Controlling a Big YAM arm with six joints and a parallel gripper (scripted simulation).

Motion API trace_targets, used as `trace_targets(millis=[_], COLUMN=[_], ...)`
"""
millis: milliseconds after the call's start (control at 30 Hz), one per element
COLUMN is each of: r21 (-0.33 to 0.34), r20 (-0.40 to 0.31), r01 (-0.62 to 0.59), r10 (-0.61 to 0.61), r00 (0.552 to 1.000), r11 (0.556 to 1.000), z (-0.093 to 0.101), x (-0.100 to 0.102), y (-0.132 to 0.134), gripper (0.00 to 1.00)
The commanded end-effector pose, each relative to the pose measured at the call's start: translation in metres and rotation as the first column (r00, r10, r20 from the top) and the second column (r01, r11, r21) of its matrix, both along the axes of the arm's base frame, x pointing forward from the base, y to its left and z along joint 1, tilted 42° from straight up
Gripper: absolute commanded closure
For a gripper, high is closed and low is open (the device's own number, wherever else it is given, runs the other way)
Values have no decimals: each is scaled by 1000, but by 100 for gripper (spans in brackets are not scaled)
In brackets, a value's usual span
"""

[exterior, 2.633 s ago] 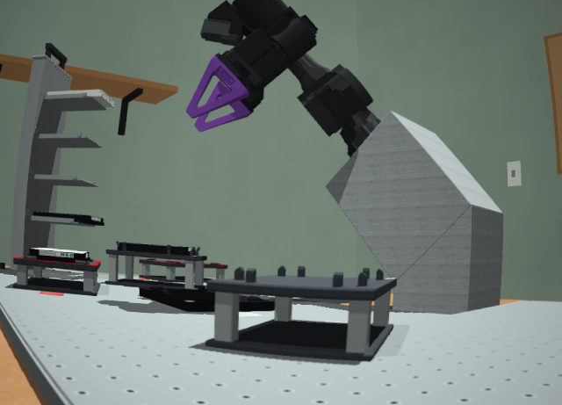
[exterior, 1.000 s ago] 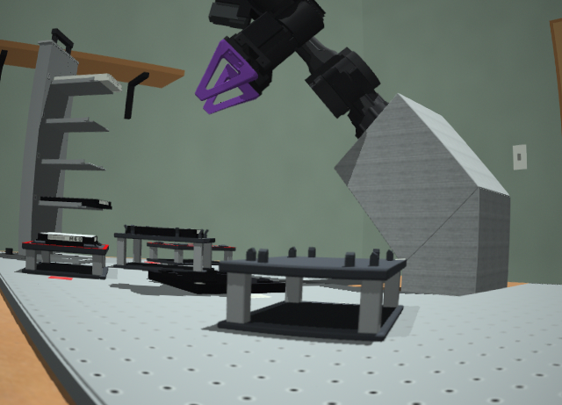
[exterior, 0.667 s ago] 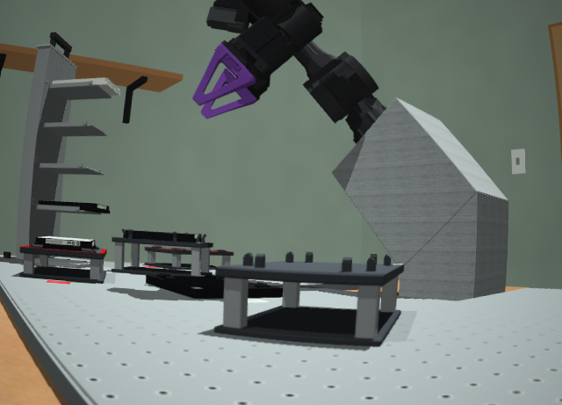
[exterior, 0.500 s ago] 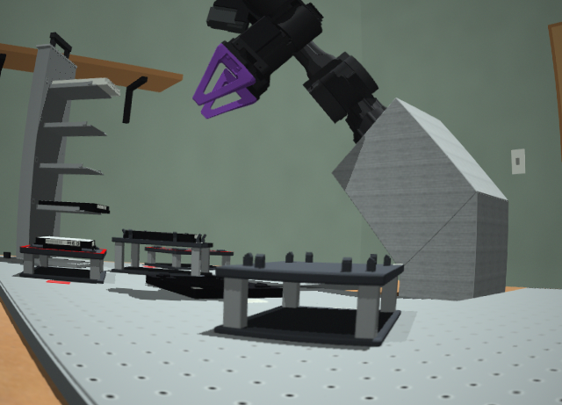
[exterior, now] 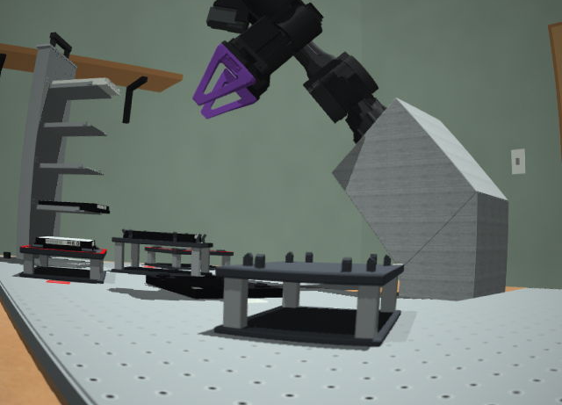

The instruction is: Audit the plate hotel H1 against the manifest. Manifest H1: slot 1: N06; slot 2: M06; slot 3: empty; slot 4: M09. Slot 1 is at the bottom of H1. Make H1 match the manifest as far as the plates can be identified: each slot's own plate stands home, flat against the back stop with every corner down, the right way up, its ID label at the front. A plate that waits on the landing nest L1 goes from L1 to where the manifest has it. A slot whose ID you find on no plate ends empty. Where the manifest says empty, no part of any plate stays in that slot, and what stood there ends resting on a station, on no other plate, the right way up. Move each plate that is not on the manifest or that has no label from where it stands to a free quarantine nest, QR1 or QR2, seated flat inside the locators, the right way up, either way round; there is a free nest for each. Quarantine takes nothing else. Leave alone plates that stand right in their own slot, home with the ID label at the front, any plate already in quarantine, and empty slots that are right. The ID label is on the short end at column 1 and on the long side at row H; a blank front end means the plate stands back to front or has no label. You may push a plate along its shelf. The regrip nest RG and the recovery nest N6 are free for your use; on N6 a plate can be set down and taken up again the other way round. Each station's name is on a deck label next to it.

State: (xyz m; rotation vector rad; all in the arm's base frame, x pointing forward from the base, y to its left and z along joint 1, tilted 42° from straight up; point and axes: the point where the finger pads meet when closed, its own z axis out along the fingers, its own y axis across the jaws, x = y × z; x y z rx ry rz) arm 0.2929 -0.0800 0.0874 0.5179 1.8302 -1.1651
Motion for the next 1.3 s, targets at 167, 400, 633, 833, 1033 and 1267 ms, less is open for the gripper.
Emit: trace_targets(millis=[167, 400, 633, 833, 1033, 1267], r21=[48, 48, 48, 47, 43, 40], r20=[100, 102, 103, 101, 90, 90], r01=[-2, 0, 2, 3, 24, 23], r10=[-3, -5, -7, -8, -28, -27], r00=[995, 995, 995, 995, 996, 996], r11=[999, 999, 999, 999, 999, 999], z=[-35, -23, -6, 8, 13, 29], x=[18, 17, 14, 3, -6, -10], y=[59, 47, 28, 9, -11, -28], gripper=[0, 0, 0, 0, 0, 0])
